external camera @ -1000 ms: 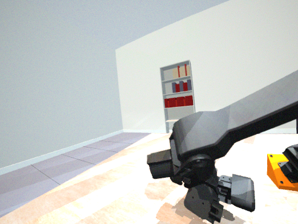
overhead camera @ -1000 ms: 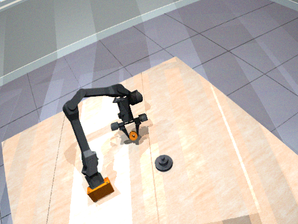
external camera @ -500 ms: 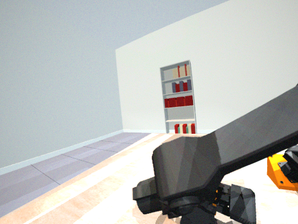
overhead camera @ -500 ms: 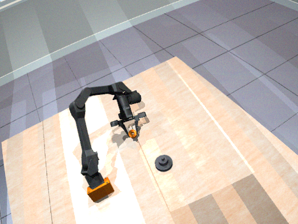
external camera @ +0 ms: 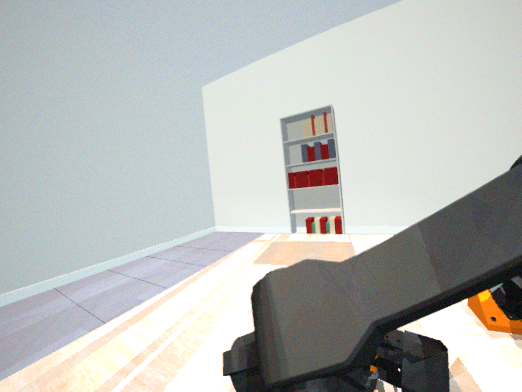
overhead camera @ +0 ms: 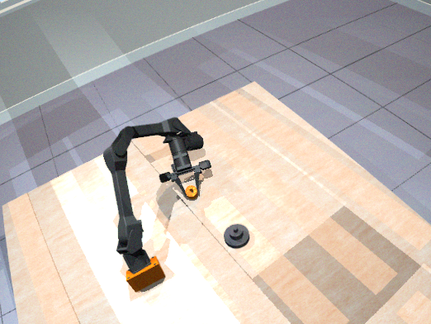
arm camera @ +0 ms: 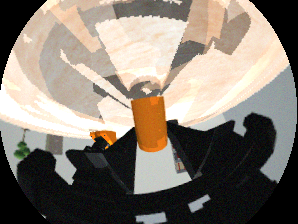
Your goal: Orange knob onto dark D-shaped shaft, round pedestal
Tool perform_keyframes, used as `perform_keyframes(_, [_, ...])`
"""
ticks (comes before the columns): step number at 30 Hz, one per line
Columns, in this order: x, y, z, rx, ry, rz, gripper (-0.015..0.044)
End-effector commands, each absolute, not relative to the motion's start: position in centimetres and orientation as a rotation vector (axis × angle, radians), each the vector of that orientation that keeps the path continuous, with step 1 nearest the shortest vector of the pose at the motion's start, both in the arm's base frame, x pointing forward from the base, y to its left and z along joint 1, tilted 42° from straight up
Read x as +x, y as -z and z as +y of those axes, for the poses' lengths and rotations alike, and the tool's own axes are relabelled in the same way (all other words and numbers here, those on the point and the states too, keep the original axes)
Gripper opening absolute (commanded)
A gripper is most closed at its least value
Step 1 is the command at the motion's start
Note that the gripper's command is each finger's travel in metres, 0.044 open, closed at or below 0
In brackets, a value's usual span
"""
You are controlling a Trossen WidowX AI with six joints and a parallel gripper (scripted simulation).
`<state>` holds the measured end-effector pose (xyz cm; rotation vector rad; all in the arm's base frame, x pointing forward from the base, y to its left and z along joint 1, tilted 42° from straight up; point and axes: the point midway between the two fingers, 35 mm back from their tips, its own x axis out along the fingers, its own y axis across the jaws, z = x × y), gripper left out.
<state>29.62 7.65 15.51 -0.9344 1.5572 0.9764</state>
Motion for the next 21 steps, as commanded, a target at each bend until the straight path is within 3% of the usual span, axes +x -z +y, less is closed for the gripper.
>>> perform_keyframes(1, [29.71, -15.75, 7.74, -0.936, -0.969, 1.552, 0.0179])
perform_keyframes(4, [29.76, -15.91, 7.86, -0.937, -0.966, 1.545, 0.0179])
perform_keyframes(7, [29.67, -15.63, 7.77, -0.936, -0.974, 1.552, 0.0258])
perform_keyframes(21, [29.67, -15.63, 7.77, -0.936, -0.974, 1.552, 0.026])
